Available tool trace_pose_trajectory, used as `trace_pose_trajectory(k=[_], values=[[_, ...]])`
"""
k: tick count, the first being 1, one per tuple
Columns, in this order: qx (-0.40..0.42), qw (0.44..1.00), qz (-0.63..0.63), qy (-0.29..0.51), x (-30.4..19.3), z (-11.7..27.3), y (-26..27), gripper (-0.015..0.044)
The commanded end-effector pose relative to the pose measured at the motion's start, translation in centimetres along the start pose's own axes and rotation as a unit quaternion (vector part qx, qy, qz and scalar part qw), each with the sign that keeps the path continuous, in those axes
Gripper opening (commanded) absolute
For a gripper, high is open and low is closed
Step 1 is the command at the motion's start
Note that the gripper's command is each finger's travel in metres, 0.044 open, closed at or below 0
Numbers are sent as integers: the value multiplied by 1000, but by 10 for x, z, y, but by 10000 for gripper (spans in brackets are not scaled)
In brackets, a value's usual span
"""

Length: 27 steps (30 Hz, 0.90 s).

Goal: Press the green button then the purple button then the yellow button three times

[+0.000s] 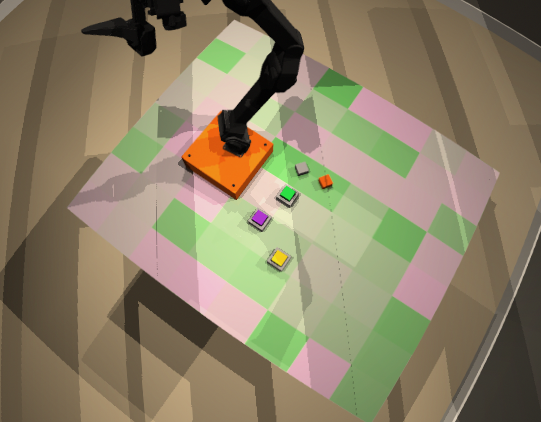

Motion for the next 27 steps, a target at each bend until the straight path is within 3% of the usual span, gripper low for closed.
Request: trace_pose_trajectory(k=[1, 9, 15, 21, 27], values=[[3, 1000, -4, -2, 0, -1, 2, 400], [161, 969, -156, -105, 42, -37, 90, 400], [310, 907, -227, -171, 102, -36, 164, 400], [459, 826, -243, -216, 166, -1, 233, 400], [594, 740, -205, -240, 218, 65, 294, 400]])
Point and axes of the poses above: the point midway between the two fingers, 35 mm back from their tips, its own z axis back along the fingers, its own y axis across the jaws, x = y × z, the point moved 4 cm from there along z, back along the fingers, and after that the axes turned 13 degrees about z, right-handed, at the moved point
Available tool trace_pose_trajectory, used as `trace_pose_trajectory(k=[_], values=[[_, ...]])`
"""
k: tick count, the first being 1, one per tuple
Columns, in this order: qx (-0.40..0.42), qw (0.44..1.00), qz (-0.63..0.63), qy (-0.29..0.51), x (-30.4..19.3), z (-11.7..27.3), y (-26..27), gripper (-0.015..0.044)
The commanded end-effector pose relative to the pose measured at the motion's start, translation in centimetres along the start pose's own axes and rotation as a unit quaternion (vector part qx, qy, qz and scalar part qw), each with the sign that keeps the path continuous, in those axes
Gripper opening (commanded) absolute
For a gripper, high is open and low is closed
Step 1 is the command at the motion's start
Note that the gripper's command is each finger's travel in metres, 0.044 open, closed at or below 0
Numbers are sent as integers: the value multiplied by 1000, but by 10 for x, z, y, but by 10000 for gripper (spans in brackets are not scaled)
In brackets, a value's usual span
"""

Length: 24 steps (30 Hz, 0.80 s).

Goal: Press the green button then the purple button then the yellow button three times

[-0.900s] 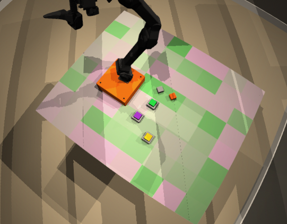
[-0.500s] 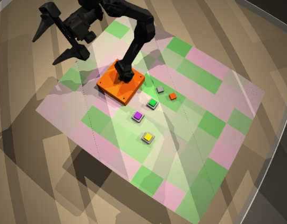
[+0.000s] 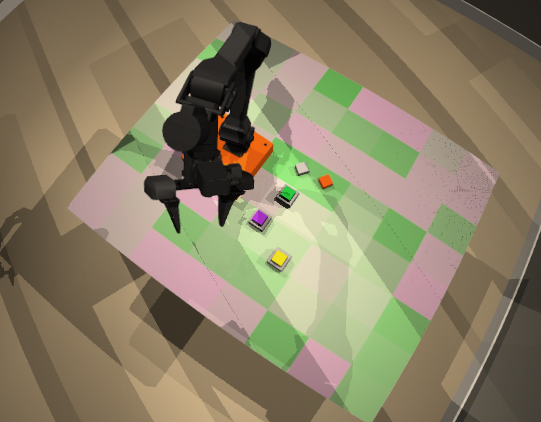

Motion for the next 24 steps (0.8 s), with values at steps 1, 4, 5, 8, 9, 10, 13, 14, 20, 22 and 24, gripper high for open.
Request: trace_pose_trajectory(k=[1, 4, 5, 8, 9, 10, 13, 14, 20, 22, 24], values=[[106, 994, 0, 21, 3, -29, 61, 400], [180, 983, 12, 44, 4, -42, 111, 400], [203, 977, 18, 53, 3, -44, 127, 400], [267, 959, 43, 85, -3, -47, 177, 400], [287, 952, 53, 97, -6, -46, 193, 400], [305, 944, 64, 110, -9, -45, 208, 400], [351, 919, 102, 149, -24, -37, 252, 400], [364, 910, 117, 163, -30, -33, 266, 400], [404, 866, 191, 226, -64, -13, 316, 400], [404, 866, 191, 226, -64, -13, 316, 400], [404, 866, 191, 226, -64, -13, 316, 400]])
Point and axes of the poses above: the point midway between the two fingers, 35 mm back from their tips, its own z axis back along the fingers, its own y axis across the jaws, x = y × z, the point moved 4 cm from there along z, back along the fingers, and after that the axes turned 13 degrees about z, right-handed, at the moved point
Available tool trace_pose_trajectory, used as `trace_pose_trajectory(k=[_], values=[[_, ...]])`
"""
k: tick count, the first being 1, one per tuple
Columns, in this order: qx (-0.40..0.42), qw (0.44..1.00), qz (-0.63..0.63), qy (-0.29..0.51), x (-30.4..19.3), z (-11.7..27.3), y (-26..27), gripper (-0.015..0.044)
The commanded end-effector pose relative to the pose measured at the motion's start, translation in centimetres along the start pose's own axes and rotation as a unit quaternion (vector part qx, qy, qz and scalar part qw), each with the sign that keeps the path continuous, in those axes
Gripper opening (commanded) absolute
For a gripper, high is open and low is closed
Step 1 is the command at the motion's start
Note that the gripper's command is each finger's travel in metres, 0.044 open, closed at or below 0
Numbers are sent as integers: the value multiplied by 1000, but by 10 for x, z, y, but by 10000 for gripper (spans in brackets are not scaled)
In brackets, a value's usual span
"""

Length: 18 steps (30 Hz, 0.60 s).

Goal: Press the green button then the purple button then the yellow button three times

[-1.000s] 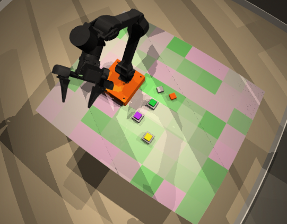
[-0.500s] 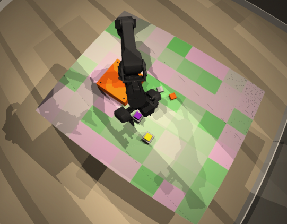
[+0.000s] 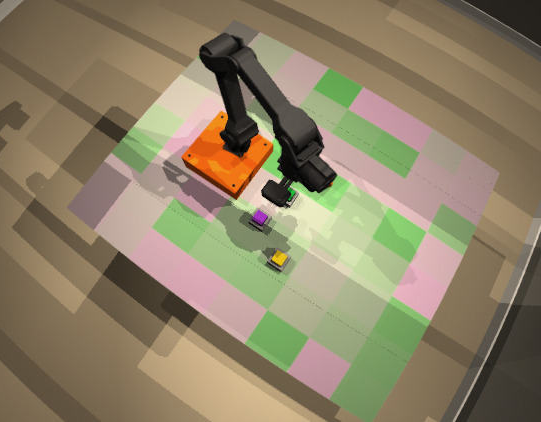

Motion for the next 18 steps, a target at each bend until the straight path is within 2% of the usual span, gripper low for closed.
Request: trace_pose_trajectory(k=[1, 3, 8, 15, 18], values=[[3, 1000, 2, 14, -3, -5, 5, 400], [3, 1000, 2, 14, -3, -13, 4, 348], [3, 1000, 2, 14, -5, -65, 5, 216], [3, 1000, 2, 14, -5, -67, 5, 32], [3, 1000, 2, 14, -5, -67, 5, 20]])
Point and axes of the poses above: the point midway between the two fingers, 35 mm back from their tips, its own z axis back along the fingers, its own y axis across the jaws, x = y × z, the point moved 4 cm from there along z, back along the fingers, and after that the axes turned 13 degrees about z, right-handed, at the moved point
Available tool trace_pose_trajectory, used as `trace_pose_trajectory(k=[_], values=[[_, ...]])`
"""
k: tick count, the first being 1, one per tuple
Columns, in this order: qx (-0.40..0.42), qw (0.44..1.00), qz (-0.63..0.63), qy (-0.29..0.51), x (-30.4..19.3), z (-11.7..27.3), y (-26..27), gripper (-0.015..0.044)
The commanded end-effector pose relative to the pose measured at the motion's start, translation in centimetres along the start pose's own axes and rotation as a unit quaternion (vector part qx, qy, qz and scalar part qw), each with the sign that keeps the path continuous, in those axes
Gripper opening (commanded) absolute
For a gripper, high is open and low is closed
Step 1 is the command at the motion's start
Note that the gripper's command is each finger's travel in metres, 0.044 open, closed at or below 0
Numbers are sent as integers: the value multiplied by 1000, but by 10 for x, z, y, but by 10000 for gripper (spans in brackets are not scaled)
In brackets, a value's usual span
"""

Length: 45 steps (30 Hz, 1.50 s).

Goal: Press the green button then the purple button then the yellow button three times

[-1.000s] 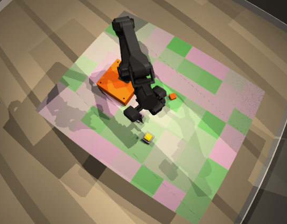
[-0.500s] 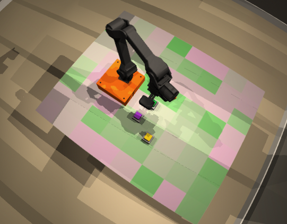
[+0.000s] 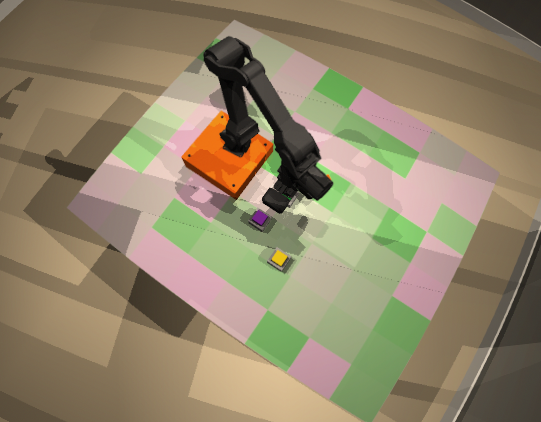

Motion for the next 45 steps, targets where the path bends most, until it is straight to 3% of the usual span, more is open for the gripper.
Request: trace_pose_trajectory(k=[1, 45], values=[[0, 1000, -2, 5, -2, -3, 1, 20], [0, 1000, -2, 5, -3, -38, 1, 20]])
Point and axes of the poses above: the point midway between the two fingers, 35 mm back from their tips, its own z axis back along the fingers, its own y axis across the jaws, x = y × z, the point moved 4 cm from there along z, back along the fingers, and after that the axes turned 13 degrees about z, right-handed, at the moved point
